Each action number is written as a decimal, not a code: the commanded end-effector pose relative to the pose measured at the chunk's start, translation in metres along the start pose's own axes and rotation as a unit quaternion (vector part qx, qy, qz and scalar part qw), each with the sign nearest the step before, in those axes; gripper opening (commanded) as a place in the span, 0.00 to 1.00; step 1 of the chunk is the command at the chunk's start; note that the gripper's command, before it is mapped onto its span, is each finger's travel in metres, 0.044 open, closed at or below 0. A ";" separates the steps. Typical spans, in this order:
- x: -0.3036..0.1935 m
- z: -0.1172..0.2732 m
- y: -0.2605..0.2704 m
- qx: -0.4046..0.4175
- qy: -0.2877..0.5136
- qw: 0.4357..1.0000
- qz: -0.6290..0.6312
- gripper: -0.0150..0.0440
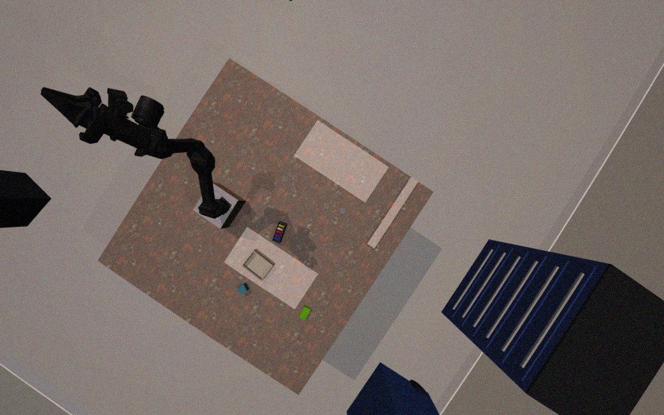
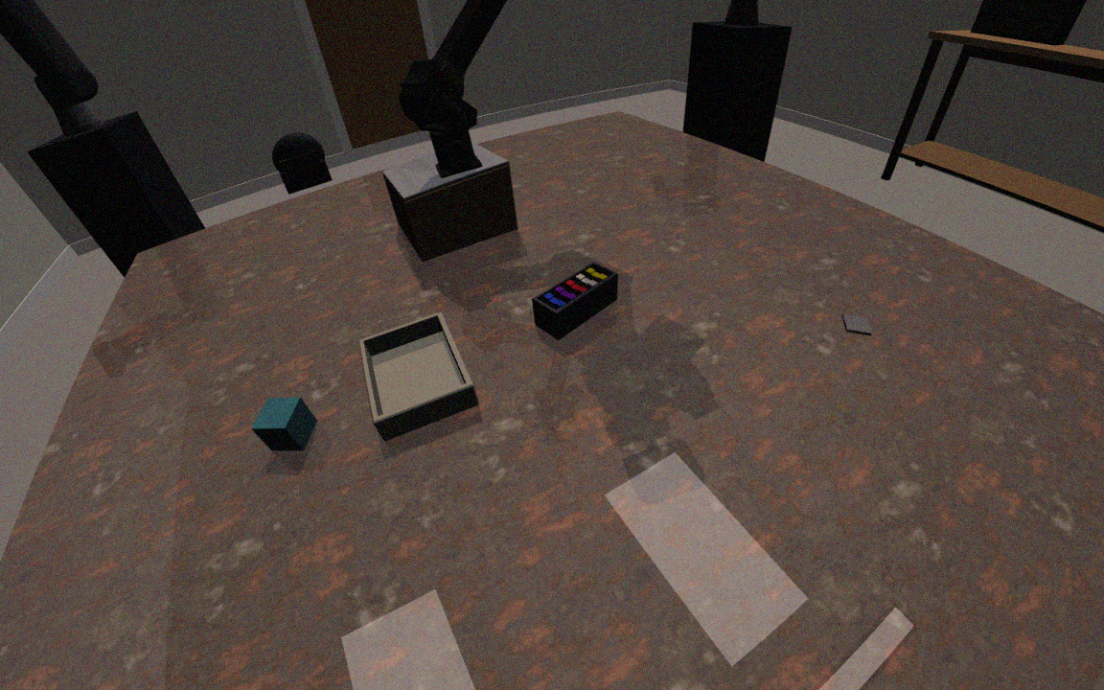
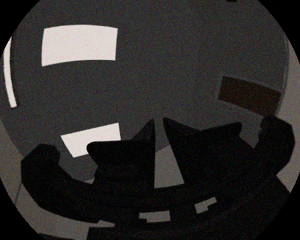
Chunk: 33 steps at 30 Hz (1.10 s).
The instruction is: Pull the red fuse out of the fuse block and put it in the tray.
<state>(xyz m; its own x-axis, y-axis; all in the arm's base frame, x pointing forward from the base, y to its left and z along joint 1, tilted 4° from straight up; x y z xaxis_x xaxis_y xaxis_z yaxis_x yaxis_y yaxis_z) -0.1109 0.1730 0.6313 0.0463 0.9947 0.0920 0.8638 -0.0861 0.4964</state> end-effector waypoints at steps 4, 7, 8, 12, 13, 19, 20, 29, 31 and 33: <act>-0.074 -0.003 0.038 0.079 0.095 0.992 -0.010 0.36; -0.107 0.001 0.057 0.116 0.140 0.983 -0.016 0.36; -0.117 0.003 0.063 0.128 0.154 0.979 -0.021 0.36; -0.156 0.016 0.089 0.178 0.210 0.960 -0.039 0.36; -0.165 0.020 0.095 0.191 0.224 0.955 -0.044 0.36; -0.215 0.053 0.136 0.270 0.304 0.911 -0.063 0.36; -0.222 0.060 0.143 0.284 0.317 0.903 -0.064 0.36; -0.271 0.140 0.205 0.412 0.424 0.803 -0.078 0.36; -0.278 0.162 0.218 0.440 0.447 0.774 -0.081 0.36; -0.284 0.186 0.230 0.469 0.468 0.744 -0.084 0.36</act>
Point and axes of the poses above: the point midway between the two fingers, 35 mm back from their tips, its own z axis back along the fingers, its own y axis across the jaws, x = y × z, the point moved 10 cm from there along z, back along the fingers, and after that the axes turned 4 degrees about z, right-handed, at the moved point
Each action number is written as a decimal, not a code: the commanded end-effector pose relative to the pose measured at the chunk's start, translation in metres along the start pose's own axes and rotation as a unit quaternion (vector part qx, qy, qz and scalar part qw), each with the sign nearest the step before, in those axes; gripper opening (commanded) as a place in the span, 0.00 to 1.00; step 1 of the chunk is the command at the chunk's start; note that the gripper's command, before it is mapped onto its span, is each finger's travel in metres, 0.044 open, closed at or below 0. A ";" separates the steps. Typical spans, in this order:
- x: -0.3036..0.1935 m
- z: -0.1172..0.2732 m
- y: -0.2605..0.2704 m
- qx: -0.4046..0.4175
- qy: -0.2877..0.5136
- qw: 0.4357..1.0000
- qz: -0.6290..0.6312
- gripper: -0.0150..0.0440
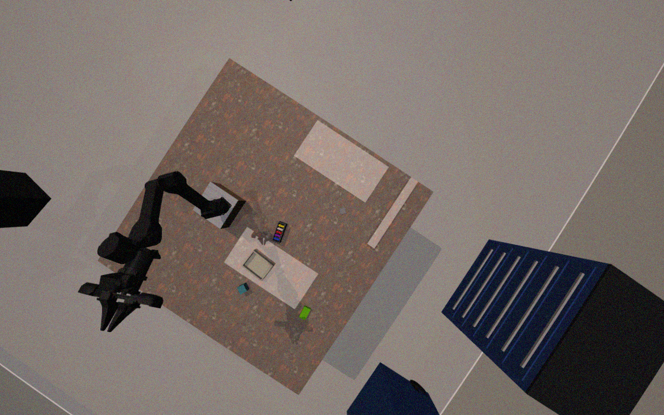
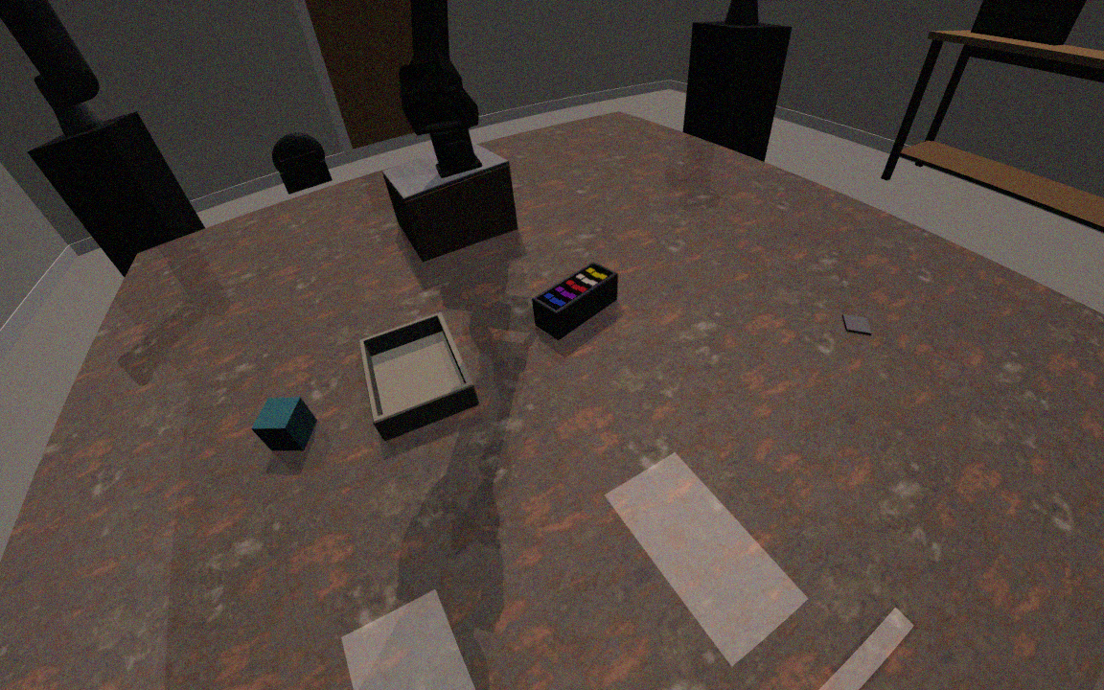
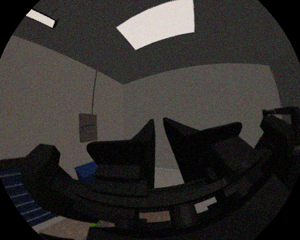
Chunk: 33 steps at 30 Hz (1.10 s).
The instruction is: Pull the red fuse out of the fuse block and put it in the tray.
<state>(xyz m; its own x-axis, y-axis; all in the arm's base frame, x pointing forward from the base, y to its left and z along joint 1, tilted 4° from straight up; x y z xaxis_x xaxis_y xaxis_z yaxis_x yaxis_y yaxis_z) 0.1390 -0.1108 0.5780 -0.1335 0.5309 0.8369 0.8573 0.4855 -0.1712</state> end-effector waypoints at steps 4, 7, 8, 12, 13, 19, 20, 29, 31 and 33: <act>-0.055 -0.015 0.060 0.109 0.096 0.989 0.003 0.36; -0.065 -0.014 0.075 0.135 0.115 0.984 0.014 0.36; -0.067 -0.014 0.078 0.140 0.119 0.983 0.015 0.36; -0.085 -0.012 0.102 0.181 0.150 0.972 0.025 0.36; -0.091 -0.010 0.110 0.194 0.161 0.967 0.029 0.36; -0.140 0.007 0.170 0.295 0.246 0.922 0.045 0.36; -0.148 0.012 0.180 0.311 0.260 0.913 0.048 0.36; -0.214 0.076 0.259 0.449 0.380 0.804 0.091 0.36; -0.227 0.095 0.273 0.475 0.405 0.774 0.104 0.36; -0.239 0.115 0.285 0.500 0.429 0.743 0.118 0.36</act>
Point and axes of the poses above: the point midway between the two fingers, 35 mm back from their tips, its own z axis back along the fingers, its own y axis across the jaws, x = y × z, the point moved 10 cm from there along z, back along the fingers, and after that the axes turned 4 degrees about z, right-handed, at the moved point
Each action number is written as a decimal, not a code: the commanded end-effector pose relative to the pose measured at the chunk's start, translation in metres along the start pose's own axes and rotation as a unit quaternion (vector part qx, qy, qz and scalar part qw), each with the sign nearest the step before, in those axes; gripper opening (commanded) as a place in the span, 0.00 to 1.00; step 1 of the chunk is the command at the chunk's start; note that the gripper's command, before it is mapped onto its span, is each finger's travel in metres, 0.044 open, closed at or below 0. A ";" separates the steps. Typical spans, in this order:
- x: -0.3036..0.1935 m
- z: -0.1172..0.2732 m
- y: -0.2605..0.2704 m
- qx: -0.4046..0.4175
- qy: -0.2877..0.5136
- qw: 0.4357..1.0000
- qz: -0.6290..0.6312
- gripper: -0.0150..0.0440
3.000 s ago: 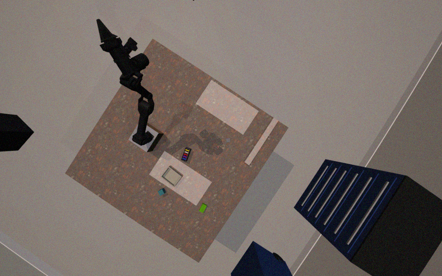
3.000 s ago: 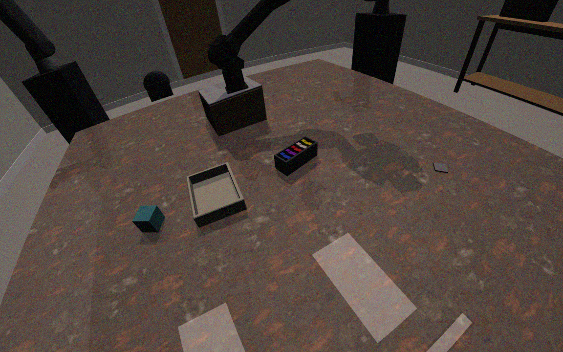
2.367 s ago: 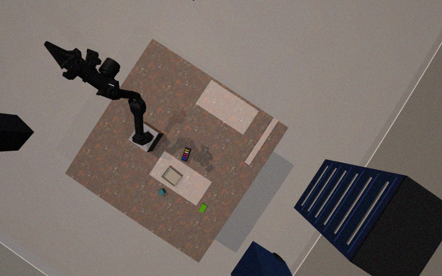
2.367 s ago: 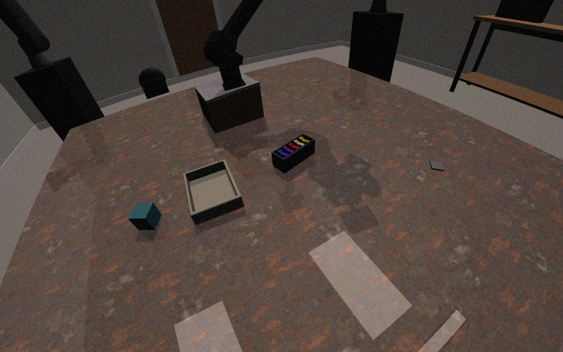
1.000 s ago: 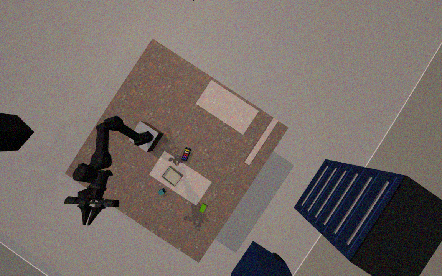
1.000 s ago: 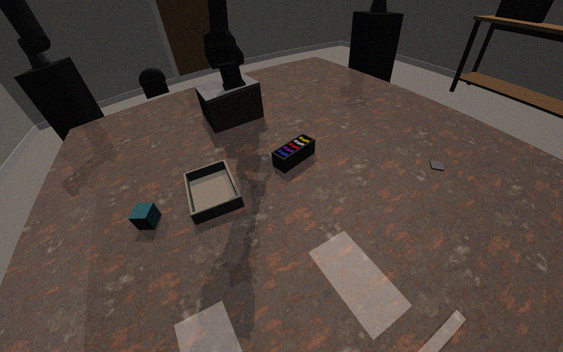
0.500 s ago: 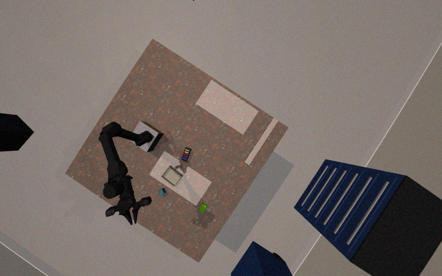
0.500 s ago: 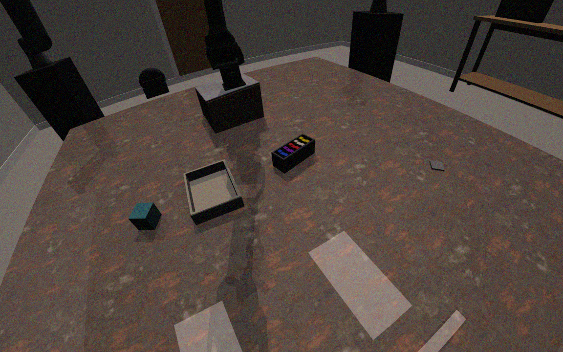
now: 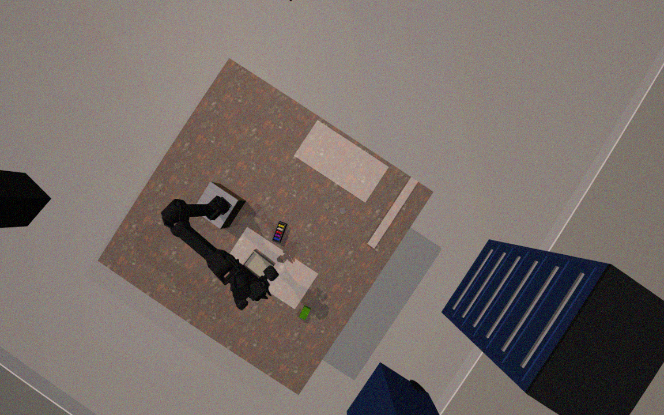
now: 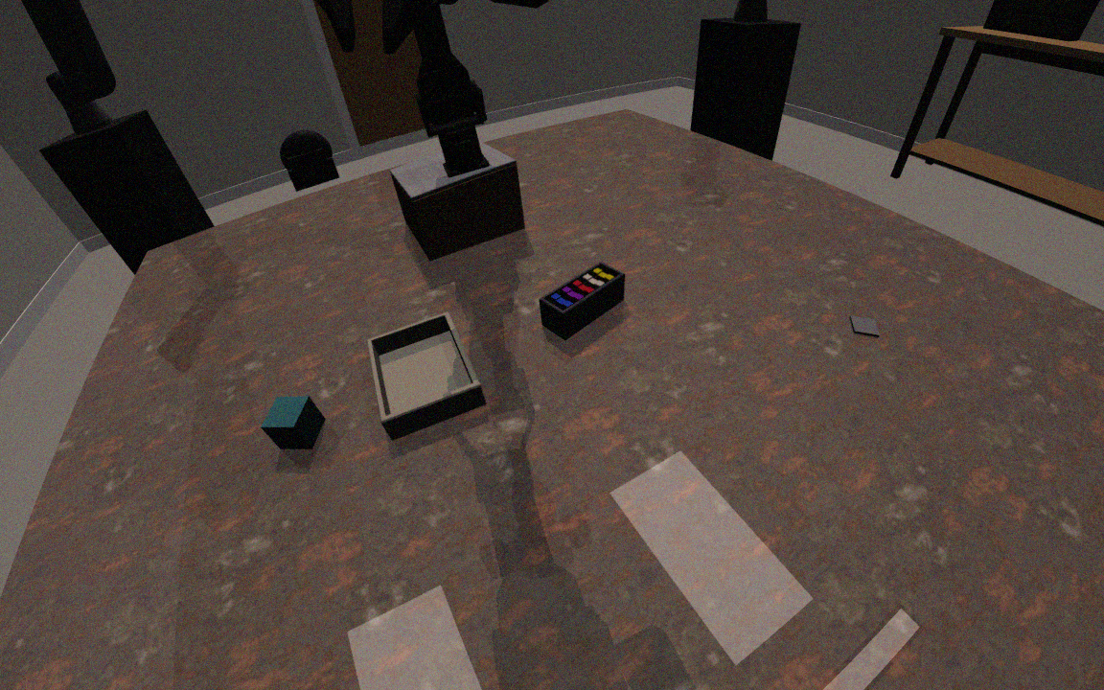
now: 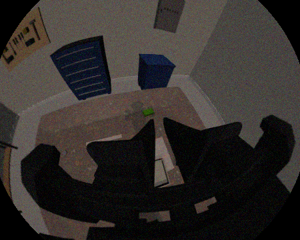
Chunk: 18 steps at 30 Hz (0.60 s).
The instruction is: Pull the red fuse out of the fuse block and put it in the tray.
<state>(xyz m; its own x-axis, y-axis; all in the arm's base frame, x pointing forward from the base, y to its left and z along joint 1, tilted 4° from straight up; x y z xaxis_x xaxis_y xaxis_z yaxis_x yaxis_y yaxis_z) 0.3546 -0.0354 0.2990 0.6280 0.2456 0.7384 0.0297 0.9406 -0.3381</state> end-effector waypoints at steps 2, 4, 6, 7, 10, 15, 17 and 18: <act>-0.031 -0.026 0.046 0.070 0.083 0.994 0.031 0.36; -0.047 -0.034 0.065 0.098 0.122 0.987 0.046 0.36; -0.064 -0.040 0.084 0.124 0.161 0.977 0.062 0.36; -0.073 -0.043 0.093 0.137 0.181 0.971 0.070 0.36; -0.100 -0.047 0.119 0.170 0.240 0.951 0.095 0.36; -0.148 -0.045 0.157 0.216 0.341 0.904 0.139 0.36; -0.164 -0.042 0.168 0.228 0.375 0.885 0.154 0.36; -0.169 -0.041 0.171 0.230 0.384 0.880 0.158 0.36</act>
Point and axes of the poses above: the point midway between the two fingers, 35 mm back from their tips, its own z axis back along the fingers, its own y axis across the jaws, x = y × z, the point moved 10 cm from there along z, back along the fingers, and after that the axes turned 4 degrees about z, right-handed, at the moved point
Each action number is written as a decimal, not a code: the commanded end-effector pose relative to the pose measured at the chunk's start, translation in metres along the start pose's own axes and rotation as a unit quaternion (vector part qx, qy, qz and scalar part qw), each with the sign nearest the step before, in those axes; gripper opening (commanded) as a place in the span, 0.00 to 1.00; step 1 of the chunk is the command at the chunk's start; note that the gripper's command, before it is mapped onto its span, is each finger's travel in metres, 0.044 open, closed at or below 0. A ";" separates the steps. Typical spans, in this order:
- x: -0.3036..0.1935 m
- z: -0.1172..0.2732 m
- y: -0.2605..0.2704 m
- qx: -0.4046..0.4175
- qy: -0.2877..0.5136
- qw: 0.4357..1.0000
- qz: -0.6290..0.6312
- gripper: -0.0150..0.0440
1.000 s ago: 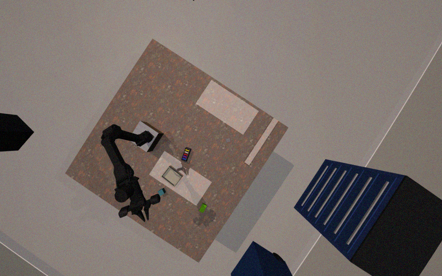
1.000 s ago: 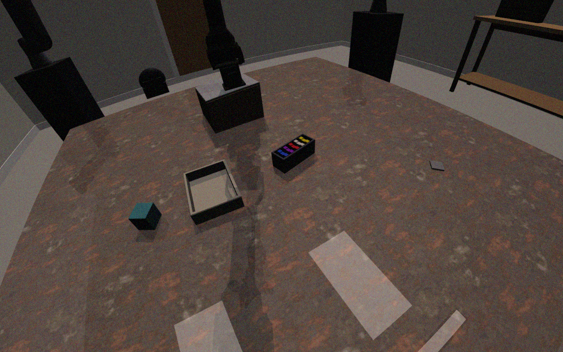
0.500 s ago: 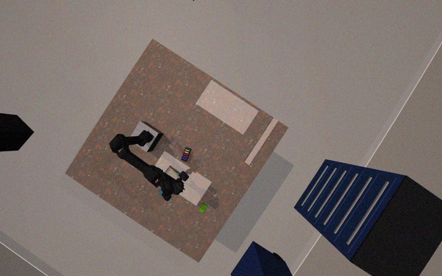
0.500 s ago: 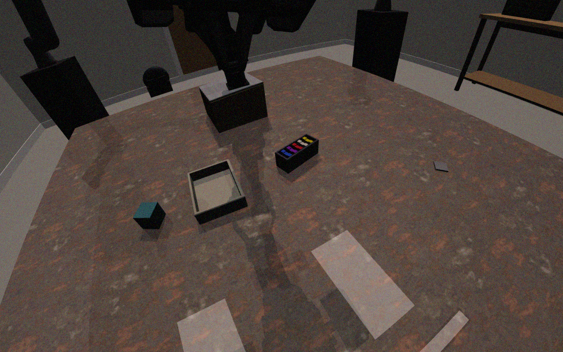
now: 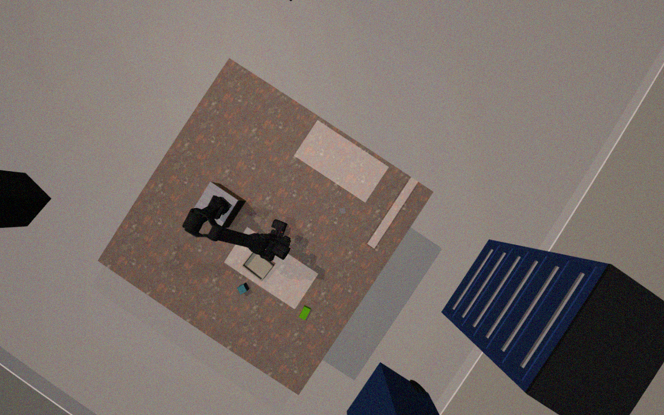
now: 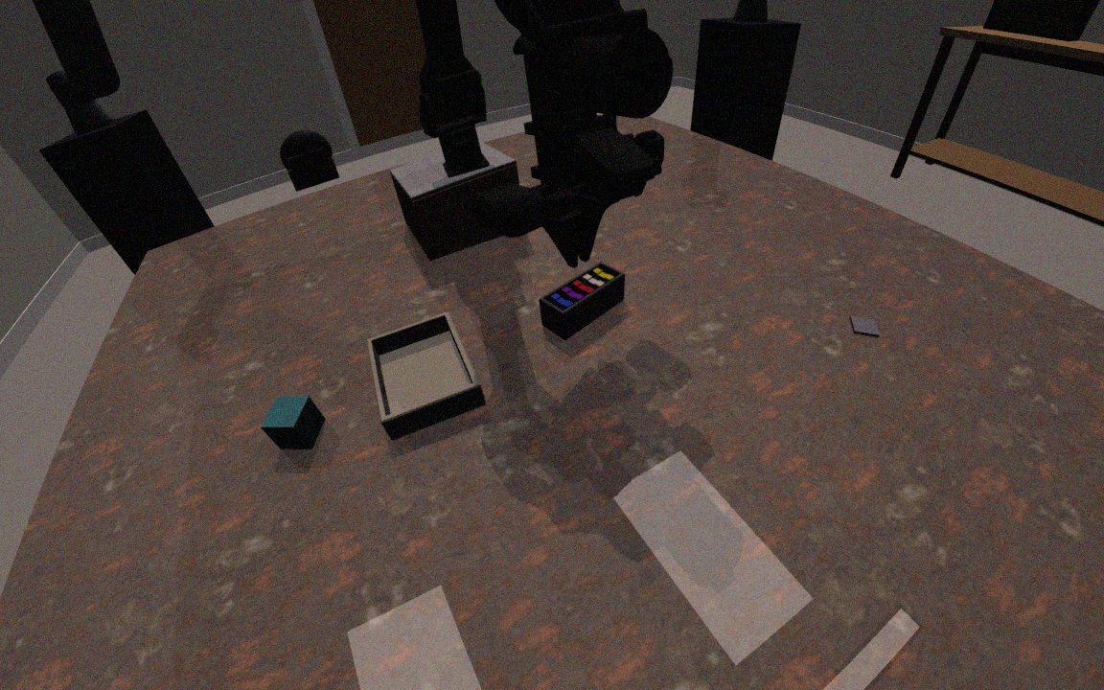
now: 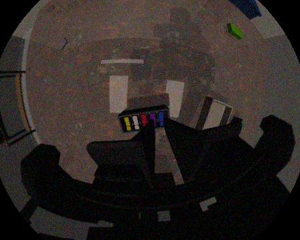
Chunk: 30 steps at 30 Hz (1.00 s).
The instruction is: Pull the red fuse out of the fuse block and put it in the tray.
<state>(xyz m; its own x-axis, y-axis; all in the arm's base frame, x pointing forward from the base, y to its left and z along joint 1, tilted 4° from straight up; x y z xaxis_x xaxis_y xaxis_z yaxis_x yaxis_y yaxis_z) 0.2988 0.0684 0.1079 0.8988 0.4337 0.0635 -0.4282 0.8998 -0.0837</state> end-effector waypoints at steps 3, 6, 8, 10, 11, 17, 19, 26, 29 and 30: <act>-0.010 -0.014 0.015 0.017 0.046 0.999 0.011 0.36; -0.007 -0.015 0.019 0.017 0.046 0.999 0.011 0.36; -0.007 -0.016 0.019 0.017 0.046 0.999 0.011 0.36; -0.007 -0.017 0.019 0.017 0.046 0.999 0.011 0.36; -0.007 -0.018 0.019 0.017 0.046 0.999 0.011 0.36; -0.007 -0.024 0.019 0.017 0.046 0.999 0.011 0.36; -0.007 -0.026 0.019 0.017 0.046 0.999 0.011 0.36; -0.008 -0.033 0.019 0.017 0.046 0.999 0.011 0.36; -0.008 -0.035 0.020 0.017 0.046 0.999 0.011 0.36; -0.008 -0.036 0.020 0.017 0.046 0.999 0.011 0.36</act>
<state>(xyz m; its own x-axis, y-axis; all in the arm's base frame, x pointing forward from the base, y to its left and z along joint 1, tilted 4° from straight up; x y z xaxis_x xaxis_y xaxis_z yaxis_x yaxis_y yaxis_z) 0.2870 0.0809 0.0736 0.8919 0.4515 -0.0256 -0.4522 0.8903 -0.0539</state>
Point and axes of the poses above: the point midway between the two fingers, 35 mm back from their tips, its own z axis back along the fingers, its own y axis across the jaws, x = y × z, the point moved 10 cm from there along z, back along the fingers, and after that the axes turned 4 degrees about z, right-handed, at the moved point
